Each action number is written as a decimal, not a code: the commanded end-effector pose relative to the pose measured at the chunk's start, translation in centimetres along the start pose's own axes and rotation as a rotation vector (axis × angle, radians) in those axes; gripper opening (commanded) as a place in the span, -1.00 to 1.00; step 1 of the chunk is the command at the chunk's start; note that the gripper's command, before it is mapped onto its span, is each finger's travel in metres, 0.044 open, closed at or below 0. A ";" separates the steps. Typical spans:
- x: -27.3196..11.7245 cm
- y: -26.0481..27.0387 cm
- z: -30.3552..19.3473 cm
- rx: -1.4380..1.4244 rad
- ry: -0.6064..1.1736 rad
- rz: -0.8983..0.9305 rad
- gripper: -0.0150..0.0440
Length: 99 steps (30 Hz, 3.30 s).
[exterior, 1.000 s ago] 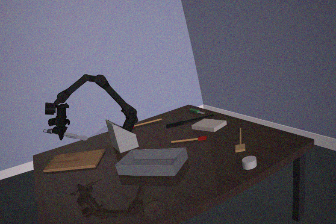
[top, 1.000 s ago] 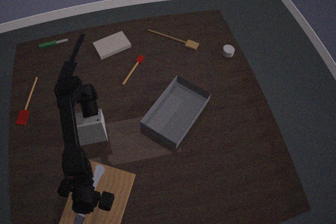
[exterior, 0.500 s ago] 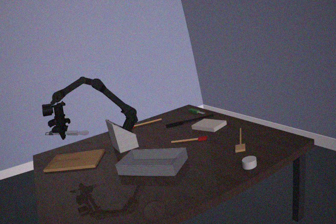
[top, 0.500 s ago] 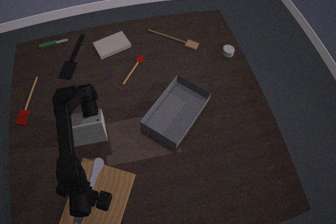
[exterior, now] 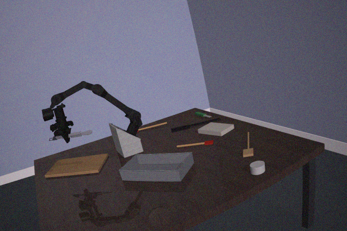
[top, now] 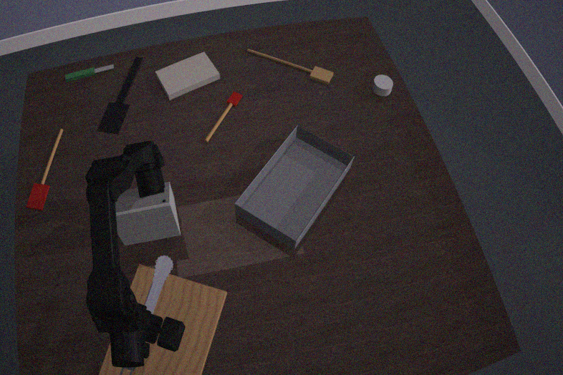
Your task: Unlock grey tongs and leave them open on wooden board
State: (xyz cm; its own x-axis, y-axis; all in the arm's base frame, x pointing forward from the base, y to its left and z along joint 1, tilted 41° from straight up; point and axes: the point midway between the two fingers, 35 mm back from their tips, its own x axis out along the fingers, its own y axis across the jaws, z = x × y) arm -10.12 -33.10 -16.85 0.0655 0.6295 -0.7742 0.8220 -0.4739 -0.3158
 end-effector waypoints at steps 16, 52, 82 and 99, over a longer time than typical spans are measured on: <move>2.0 0.2 0.4 0.006 -0.001 0.006 -1.00; 8.0 0.2 0.5 0.006 -0.001 0.006 -1.00; 11.2 0.2 0.0 0.010 0.004 0.008 -0.47; 11.2 0.2 0.0 0.010 0.004 0.008 1.00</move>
State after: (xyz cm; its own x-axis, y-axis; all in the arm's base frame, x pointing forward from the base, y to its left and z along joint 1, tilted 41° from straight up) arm -9.24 -26.12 -25.57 0.0750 0.6282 -0.7745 0.8156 -0.4855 -0.3149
